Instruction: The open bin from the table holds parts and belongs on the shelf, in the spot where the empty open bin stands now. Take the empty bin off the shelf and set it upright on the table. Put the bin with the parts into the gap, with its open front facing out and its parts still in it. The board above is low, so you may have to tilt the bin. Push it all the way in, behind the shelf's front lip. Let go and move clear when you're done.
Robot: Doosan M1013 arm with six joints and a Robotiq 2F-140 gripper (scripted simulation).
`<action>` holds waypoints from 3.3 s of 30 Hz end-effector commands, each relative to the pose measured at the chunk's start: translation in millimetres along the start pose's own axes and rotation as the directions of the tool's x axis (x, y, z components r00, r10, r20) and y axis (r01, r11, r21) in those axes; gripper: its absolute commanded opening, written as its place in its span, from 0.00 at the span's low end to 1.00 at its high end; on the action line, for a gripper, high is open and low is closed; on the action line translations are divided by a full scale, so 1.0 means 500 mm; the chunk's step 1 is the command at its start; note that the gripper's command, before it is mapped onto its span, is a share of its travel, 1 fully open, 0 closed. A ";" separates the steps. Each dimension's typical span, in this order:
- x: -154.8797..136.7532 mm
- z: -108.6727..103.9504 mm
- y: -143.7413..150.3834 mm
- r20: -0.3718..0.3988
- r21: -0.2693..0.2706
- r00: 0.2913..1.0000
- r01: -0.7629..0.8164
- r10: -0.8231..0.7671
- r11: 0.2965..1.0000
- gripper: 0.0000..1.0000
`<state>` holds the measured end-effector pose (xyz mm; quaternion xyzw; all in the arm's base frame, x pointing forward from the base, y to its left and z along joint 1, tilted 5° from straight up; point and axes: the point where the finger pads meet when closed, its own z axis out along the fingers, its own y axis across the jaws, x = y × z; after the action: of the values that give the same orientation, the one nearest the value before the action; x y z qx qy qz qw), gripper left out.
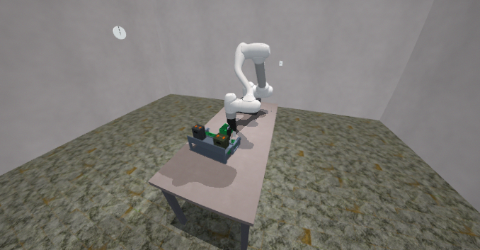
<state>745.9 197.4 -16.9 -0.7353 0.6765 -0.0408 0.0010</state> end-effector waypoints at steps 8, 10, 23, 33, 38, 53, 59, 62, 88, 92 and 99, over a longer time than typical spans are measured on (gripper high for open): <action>0.005 0.015 -0.001 -0.002 0.002 1.000 0.003 -0.003 1.000 0.62; 0.005 0.016 -0.001 -0.002 0.002 1.000 0.003 -0.003 1.000 0.62; 0.005 0.018 -0.001 -0.002 0.002 1.000 0.003 -0.003 1.000 0.62; 0.005 0.018 -0.001 -0.002 0.002 1.000 0.003 -0.003 1.000 0.10; 0.005 0.018 -0.001 -0.002 0.002 1.000 0.003 -0.003 1.000 0.10; 0.005 0.018 -0.001 -0.002 0.002 1.000 0.003 -0.003 1.000 0.10; 0.005 0.018 -0.001 -0.002 0.002 1.000 0.003 -0.003 1.000 0.10; 0.005 0.018 -0.001 -0.002 0.002 1.000 0.003 -0.003 1.000 0.10; 0.005 0.007 -0.001 -0.002 0.002 1.000 0.003 -0.003 1.000 0.10; 0.005 0.002 -0.001 -0.002 0.002 1.000 0.003 -0.003 1.000 0.10; 0.005 -0.007 0.000 -0.002 0.002 1.000 0.003 -0.003 1.000 0.10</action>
<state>746.7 196.9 -17.1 -0.7354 0.6763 -0.0424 0.0030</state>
